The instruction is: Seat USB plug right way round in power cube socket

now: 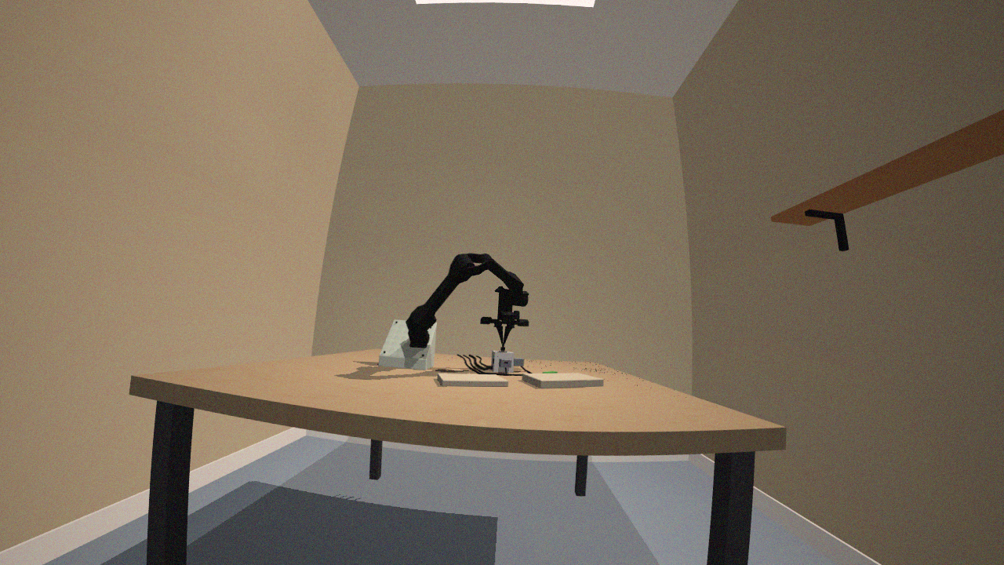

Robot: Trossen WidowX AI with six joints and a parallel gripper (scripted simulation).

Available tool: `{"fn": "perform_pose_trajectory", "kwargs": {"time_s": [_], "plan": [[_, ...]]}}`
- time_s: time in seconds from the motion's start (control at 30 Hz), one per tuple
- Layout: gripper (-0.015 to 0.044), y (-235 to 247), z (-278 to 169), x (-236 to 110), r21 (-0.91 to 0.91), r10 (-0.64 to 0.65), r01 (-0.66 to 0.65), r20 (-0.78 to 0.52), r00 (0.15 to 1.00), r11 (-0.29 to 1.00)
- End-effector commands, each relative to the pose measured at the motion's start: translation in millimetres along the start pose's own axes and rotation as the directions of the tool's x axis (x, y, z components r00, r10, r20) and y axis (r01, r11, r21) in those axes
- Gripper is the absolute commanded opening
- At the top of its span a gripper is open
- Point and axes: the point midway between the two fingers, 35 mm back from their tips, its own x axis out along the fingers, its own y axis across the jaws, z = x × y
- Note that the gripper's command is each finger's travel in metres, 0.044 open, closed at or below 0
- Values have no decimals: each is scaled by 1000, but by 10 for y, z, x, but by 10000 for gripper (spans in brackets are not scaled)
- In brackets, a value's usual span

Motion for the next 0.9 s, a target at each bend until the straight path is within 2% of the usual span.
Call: {"fn": "perform_pose_trajectory", "kwargs": {"time_s": [0.0, 0.87], "plan": [[0, 2, 2, 0, 1, 0, 0, 0, 1000, 1000], [0, 0, -1, -96, 0, 0, 0, 0, 1000, 1000]]}}
